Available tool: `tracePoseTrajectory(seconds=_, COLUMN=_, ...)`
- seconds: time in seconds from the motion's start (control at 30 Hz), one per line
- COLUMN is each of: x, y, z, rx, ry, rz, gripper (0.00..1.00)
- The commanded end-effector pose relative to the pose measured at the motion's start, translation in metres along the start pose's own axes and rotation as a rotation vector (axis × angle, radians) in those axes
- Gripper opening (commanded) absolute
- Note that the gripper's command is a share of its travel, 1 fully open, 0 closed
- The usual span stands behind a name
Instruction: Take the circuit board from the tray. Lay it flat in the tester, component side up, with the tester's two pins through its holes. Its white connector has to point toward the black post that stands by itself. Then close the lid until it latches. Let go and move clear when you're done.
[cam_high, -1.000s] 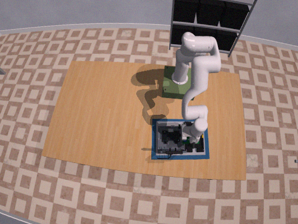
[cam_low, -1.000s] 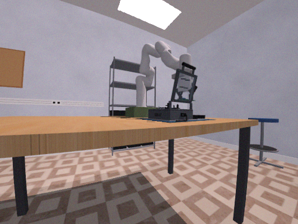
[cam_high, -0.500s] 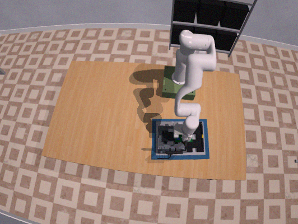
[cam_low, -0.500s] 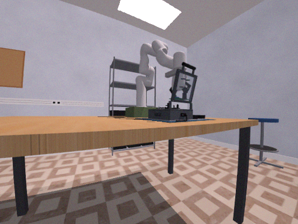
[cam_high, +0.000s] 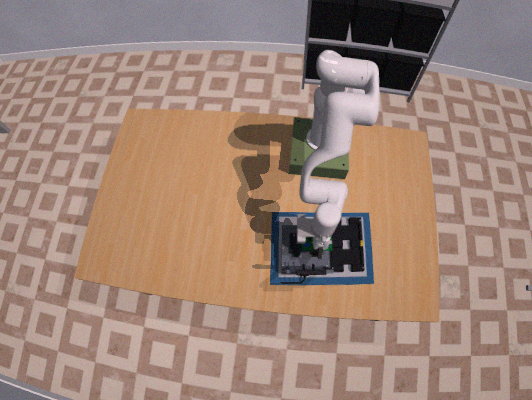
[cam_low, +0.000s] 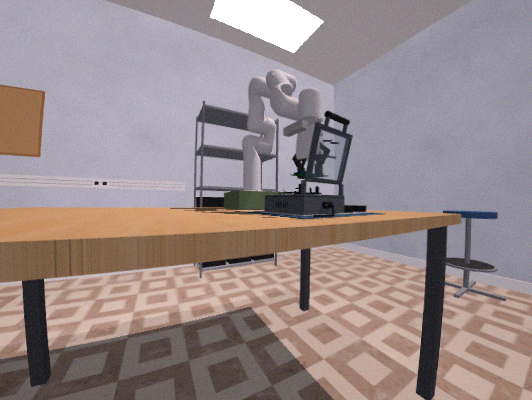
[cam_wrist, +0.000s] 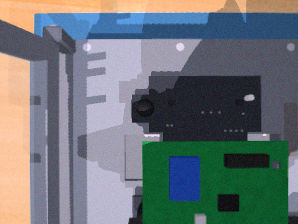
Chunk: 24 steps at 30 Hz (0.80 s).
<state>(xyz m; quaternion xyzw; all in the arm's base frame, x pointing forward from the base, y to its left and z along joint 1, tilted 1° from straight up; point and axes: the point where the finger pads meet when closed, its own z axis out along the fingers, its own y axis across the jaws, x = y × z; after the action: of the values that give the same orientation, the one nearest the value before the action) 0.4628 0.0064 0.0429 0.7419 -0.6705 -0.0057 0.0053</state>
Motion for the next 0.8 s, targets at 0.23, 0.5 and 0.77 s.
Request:
tracePoseTrajectory(seconds=0.23, x=0.021, y=0.004, z=-0.003, rx=0.004, ry=0.0, rz=0.0, gripper=0.79)
tracePoseTrajectory(seconds=0.5, x=0.032, y=0.006, z=-0.004, rx=0.004, ry=0.0, rz=0.0, gripper=0.79)
tracePoseTrajectory(seconds=0.77, x=0.036, y=0.007, z=-0.004, rx=0.004, ry=-0.001, rz=0.0, gripper=0.79)
